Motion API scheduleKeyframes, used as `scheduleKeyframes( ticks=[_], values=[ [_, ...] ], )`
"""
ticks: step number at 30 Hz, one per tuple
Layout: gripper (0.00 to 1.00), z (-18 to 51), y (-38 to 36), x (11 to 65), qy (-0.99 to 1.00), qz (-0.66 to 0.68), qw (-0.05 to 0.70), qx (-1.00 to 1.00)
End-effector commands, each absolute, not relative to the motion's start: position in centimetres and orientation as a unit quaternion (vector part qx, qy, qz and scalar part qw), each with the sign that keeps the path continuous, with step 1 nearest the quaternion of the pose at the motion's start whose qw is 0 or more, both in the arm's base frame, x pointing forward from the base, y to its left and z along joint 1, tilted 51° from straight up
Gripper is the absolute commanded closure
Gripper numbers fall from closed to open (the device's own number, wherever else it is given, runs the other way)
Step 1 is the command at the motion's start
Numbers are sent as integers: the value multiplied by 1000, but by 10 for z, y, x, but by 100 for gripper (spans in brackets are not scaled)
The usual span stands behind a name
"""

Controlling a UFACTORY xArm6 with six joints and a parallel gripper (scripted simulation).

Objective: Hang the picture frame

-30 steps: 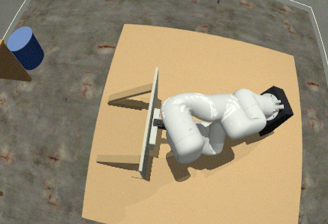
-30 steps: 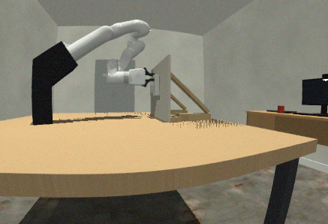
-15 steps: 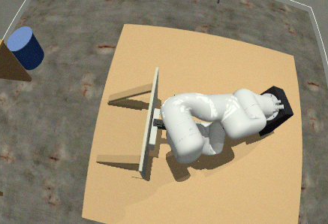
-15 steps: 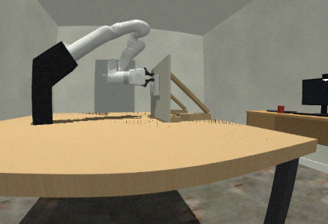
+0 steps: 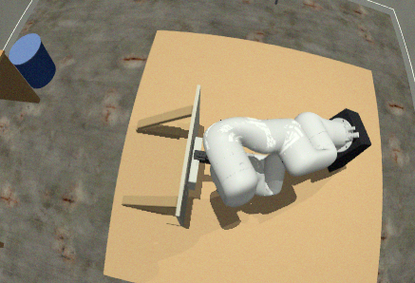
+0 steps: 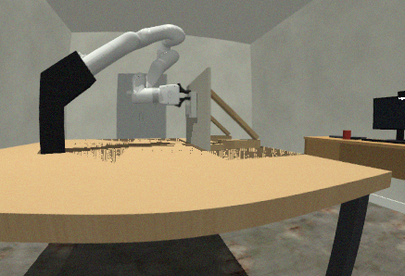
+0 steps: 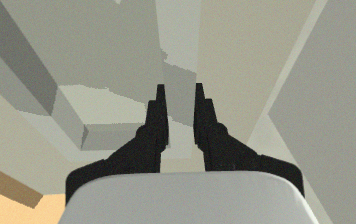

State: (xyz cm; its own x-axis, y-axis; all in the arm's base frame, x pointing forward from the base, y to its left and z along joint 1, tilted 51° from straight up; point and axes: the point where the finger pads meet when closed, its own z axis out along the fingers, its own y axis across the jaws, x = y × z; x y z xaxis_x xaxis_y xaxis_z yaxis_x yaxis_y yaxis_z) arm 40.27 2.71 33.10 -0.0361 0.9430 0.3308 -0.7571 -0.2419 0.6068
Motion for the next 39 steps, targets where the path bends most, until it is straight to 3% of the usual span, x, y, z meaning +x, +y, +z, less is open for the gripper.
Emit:
scheduleKeyframes(
  ticks=[1,39],
  values=[
    [100,331,27,402,133,707,601,347],
    [100,329,28,405,133,707,601,347]
  ],
)
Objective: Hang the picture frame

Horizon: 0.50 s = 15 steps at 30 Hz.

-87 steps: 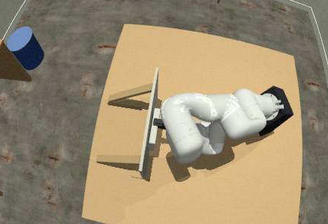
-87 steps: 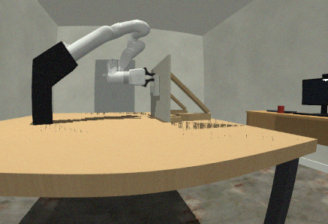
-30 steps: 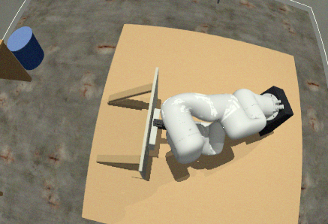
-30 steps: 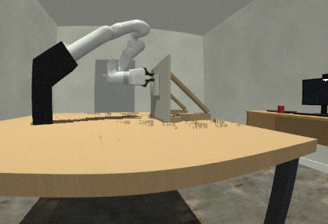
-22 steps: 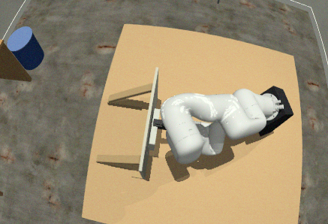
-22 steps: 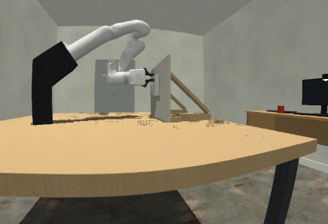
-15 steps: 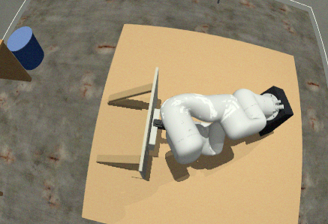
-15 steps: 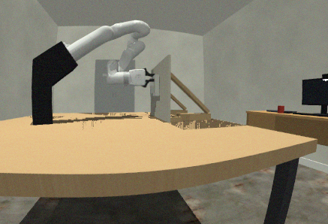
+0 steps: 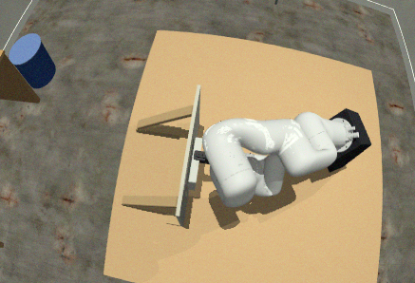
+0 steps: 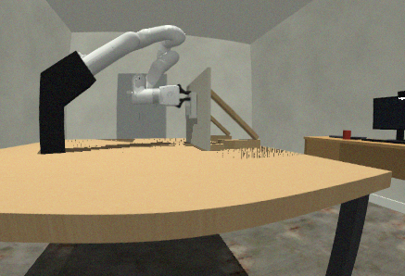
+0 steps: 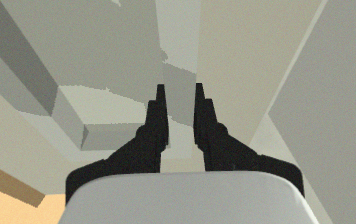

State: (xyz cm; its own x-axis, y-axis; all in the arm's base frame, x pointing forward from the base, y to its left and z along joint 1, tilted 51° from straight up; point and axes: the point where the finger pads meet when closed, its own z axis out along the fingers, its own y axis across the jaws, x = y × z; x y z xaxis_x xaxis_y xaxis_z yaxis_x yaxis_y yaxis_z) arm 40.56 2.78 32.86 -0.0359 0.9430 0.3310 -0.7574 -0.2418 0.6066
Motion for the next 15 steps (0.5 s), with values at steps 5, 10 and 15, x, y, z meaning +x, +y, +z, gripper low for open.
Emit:
scheduleKeyframes(
  ticks=[5,10,15],
  values=[
    [50,329,28,405,133,707,601,347],
    [50,329,28,405,133,707,601,347],
    [50,329,28,405,133,707,601,347]
  ],
)
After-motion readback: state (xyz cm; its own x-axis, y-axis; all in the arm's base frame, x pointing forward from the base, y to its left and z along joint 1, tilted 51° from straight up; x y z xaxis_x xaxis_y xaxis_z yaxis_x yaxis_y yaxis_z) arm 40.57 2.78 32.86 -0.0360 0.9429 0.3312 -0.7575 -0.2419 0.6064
